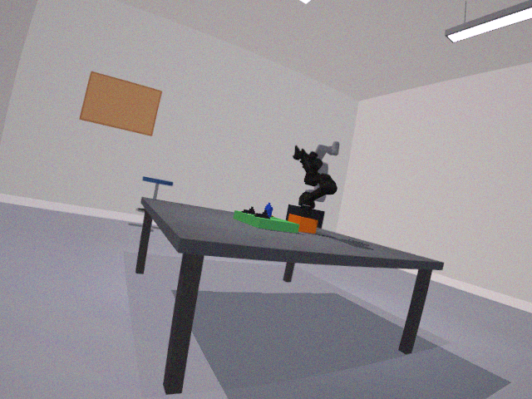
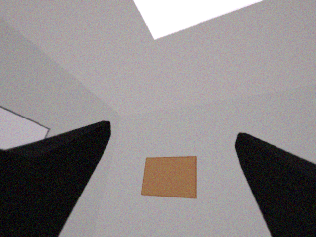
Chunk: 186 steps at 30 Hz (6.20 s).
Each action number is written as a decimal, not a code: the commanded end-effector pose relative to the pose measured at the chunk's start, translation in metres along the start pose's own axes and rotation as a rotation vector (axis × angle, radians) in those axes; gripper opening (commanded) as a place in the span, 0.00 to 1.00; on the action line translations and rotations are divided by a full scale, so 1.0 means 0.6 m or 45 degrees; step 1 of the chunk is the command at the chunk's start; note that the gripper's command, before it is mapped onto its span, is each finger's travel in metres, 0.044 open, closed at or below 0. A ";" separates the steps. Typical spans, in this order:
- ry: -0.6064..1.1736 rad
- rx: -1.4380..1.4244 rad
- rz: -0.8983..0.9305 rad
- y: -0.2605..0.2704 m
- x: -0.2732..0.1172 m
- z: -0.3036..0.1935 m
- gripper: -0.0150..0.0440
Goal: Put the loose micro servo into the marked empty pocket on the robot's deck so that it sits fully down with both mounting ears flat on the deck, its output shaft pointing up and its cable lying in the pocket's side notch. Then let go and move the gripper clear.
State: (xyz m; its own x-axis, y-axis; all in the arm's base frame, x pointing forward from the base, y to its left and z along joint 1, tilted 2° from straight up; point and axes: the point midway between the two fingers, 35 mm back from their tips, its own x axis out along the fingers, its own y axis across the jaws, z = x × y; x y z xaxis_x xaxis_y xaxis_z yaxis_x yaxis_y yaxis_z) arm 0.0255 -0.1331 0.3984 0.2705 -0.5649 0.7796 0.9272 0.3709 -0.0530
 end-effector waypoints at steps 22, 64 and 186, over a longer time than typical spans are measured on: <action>0.381 0.724 -0.135 -0.015 0.044 -0.123 1.00; 1.710 1.781 -0.781 0.208 -0.061 -0.396 1.00; 2.680 0.704 -1.840 0.393 -0.388 -0.348 0.25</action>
State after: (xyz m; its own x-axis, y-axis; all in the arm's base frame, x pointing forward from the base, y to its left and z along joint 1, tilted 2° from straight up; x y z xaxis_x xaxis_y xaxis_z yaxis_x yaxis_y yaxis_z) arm 0.2310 -0.0683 0.0723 -0.0208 -0.0002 -0.9998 0.6724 -0.7401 -0.0138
